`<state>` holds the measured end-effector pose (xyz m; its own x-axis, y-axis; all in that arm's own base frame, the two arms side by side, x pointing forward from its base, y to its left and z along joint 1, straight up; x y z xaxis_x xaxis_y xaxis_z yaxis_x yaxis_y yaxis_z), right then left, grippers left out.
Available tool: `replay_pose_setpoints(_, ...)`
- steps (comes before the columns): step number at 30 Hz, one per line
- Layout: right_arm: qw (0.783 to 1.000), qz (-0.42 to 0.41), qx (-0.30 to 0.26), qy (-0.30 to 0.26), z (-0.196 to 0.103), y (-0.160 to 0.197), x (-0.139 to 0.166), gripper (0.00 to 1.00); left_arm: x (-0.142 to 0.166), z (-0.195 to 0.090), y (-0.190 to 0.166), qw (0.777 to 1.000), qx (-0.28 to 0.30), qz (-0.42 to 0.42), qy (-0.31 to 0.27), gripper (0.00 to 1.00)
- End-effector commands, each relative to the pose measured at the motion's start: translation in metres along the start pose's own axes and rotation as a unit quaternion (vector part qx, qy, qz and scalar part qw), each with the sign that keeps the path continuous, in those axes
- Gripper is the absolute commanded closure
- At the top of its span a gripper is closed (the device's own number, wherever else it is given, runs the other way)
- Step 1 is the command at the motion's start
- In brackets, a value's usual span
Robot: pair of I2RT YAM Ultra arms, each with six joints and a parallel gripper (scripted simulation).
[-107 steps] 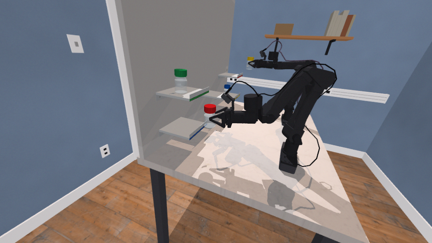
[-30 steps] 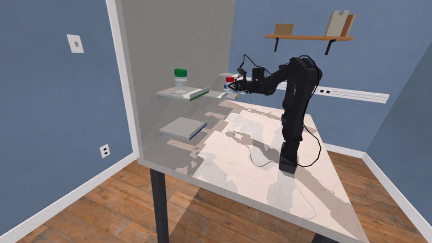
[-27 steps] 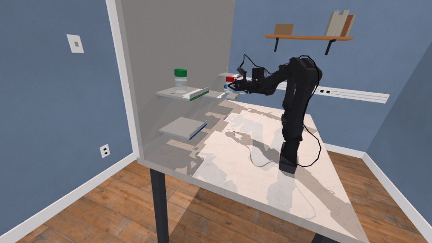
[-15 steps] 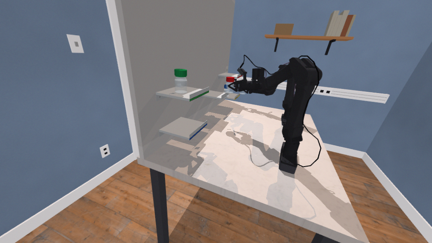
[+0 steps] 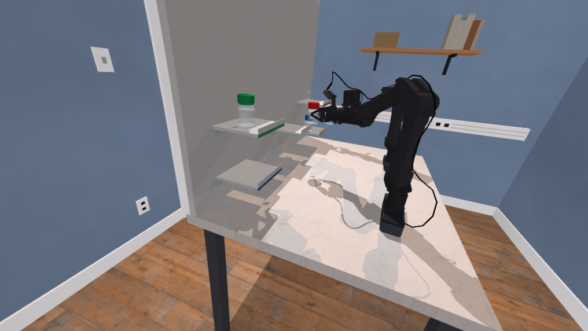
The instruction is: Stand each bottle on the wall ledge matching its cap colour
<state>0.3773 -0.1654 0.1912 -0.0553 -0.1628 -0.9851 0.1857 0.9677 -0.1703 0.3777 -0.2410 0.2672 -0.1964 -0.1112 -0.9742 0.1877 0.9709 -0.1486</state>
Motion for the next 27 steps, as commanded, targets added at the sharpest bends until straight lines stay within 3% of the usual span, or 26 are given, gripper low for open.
replay_pose_setpoints(1, 1.0, -0.007, 0.01, -0.028, 0.014, -0.003, -0.017, 0.48, -0.04, 0.0, -0.007, 0.998, 0.017, -0.023, -0.052, 0.5)
replay_pose_setpoints(16, 0.999, -0.014, 0.01, -0.038, 0.07, -0.002, -0.018, 0.48, -0.045, 0.052, -0.007, 0.998, 0.012, -0.029, -0.059, 0.5)
replay_pose_setpoints(27, 0.999, -0.016, 0.009, -0.046, 0.077, -0.003, -0.023, 0.48, -0.053, 0.072, -0.008, 0.997, 0.018, -0.035, -0.072, 0.5)
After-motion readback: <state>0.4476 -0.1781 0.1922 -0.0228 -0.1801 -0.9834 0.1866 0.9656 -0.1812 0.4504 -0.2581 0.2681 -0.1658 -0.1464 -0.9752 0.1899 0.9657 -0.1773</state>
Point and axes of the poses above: on each arm, the point where the finger pads meet when closed, its own z axis out along the fingers, its own y axis across the jaws, x = y × z, the point moved 5 cm from there along -z, back along the fingers, and after that the axes turned 10 degrees about -z, right-handed, at the moved point
